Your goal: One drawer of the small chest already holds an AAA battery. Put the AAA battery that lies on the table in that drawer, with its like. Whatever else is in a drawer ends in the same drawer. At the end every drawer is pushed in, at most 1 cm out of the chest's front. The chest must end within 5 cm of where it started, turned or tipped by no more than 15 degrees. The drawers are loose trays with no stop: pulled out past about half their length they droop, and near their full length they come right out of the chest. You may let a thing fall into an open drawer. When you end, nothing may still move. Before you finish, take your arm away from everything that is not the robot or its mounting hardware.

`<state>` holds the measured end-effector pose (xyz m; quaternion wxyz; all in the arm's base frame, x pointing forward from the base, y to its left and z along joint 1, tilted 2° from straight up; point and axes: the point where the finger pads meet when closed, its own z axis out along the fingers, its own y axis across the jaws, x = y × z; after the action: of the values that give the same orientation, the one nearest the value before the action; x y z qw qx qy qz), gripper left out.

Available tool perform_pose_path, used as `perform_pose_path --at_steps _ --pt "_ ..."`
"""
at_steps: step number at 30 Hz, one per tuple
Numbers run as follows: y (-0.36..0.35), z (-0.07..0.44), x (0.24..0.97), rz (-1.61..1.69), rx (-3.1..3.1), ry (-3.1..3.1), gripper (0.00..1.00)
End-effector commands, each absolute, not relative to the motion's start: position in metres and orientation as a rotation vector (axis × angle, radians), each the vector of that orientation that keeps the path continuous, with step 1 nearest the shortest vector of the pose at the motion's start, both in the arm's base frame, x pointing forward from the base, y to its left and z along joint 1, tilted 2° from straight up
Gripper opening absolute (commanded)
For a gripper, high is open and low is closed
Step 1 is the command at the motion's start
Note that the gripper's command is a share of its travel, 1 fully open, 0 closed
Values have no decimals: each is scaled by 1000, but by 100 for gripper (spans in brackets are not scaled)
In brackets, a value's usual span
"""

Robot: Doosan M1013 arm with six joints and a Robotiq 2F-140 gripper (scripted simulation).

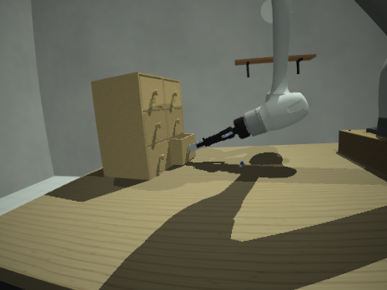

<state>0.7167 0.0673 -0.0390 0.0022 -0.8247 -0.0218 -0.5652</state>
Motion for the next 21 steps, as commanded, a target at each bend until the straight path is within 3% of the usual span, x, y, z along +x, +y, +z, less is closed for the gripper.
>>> perform_pose_path --at_steps 1,21 --pt "68 -39 708 -1769 -2590 -74 8" --pt "68 -39 697 -1769 -2590 -74 8"
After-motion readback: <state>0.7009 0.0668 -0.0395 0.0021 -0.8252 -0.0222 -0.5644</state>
